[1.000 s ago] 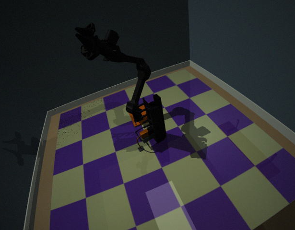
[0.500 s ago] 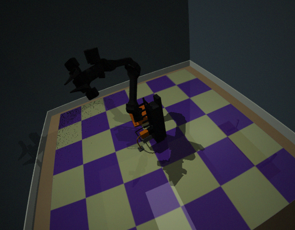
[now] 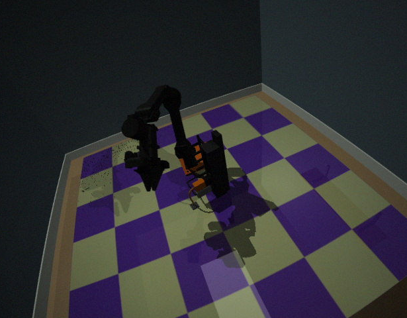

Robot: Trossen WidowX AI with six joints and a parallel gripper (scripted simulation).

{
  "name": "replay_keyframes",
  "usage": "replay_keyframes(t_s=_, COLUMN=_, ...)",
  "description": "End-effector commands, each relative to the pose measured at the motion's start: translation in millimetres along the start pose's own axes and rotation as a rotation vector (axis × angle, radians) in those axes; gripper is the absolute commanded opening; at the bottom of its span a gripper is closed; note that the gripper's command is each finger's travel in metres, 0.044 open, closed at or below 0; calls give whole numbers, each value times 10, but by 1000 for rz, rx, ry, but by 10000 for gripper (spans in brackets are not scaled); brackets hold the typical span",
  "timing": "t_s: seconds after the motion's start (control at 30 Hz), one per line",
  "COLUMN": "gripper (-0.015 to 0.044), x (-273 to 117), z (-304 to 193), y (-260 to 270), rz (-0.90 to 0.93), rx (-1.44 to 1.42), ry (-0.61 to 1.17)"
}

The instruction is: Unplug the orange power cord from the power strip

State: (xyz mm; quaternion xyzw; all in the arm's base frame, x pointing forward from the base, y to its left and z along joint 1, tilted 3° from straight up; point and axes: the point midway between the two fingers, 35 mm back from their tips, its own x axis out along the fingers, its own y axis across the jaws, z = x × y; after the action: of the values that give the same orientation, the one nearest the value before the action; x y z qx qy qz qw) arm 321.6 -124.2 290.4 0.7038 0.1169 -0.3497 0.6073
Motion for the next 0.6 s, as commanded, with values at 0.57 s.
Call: replay_keyframes(t_s=0.57, gripper=160, x=192, z=-583, y=-1628, rz=-852, rx=-603, ry=201)
